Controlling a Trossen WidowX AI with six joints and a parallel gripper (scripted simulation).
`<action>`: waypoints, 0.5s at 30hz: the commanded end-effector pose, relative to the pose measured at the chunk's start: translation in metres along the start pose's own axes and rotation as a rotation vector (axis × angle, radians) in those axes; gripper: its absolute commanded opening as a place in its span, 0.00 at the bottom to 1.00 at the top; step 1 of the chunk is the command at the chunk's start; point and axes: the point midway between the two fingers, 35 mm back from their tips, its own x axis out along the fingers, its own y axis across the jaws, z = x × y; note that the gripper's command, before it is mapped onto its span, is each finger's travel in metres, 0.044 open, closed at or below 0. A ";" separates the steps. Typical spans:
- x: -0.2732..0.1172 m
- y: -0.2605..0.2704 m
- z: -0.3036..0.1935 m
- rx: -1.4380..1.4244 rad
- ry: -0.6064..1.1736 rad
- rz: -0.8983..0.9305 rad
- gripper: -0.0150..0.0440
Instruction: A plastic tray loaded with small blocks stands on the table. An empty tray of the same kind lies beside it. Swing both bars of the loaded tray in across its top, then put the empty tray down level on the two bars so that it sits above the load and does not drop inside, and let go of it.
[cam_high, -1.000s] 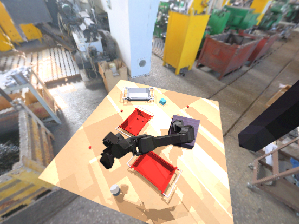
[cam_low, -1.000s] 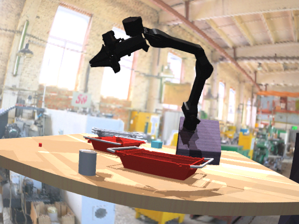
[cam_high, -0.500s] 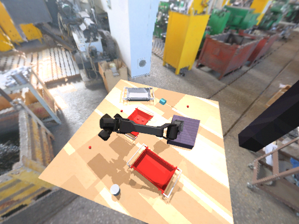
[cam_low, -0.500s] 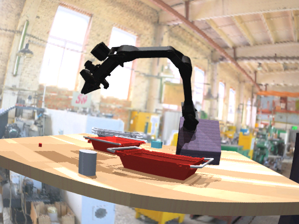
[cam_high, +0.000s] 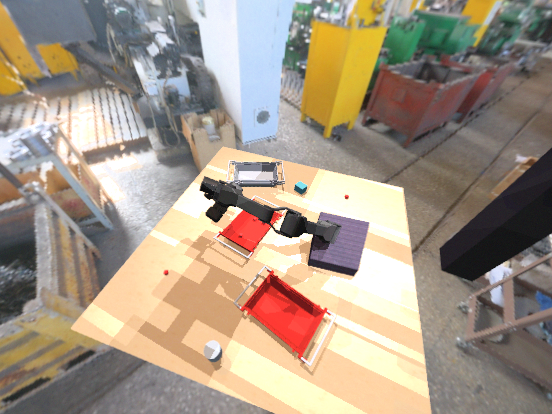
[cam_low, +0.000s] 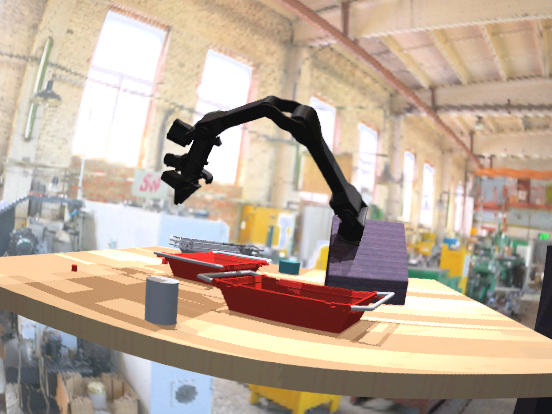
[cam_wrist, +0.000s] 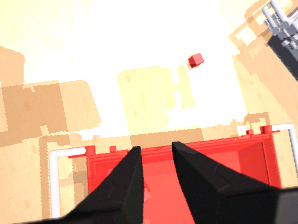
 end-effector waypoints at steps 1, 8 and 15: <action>0.030 -0.062 -0.018 0.005 0.120 -0.017 0.40; 0.065 -0.147 -0.057 0.015 0.280 0.021 0.40; 0.091 -0.220 -0.119 0.043 0.416 0.138 0.40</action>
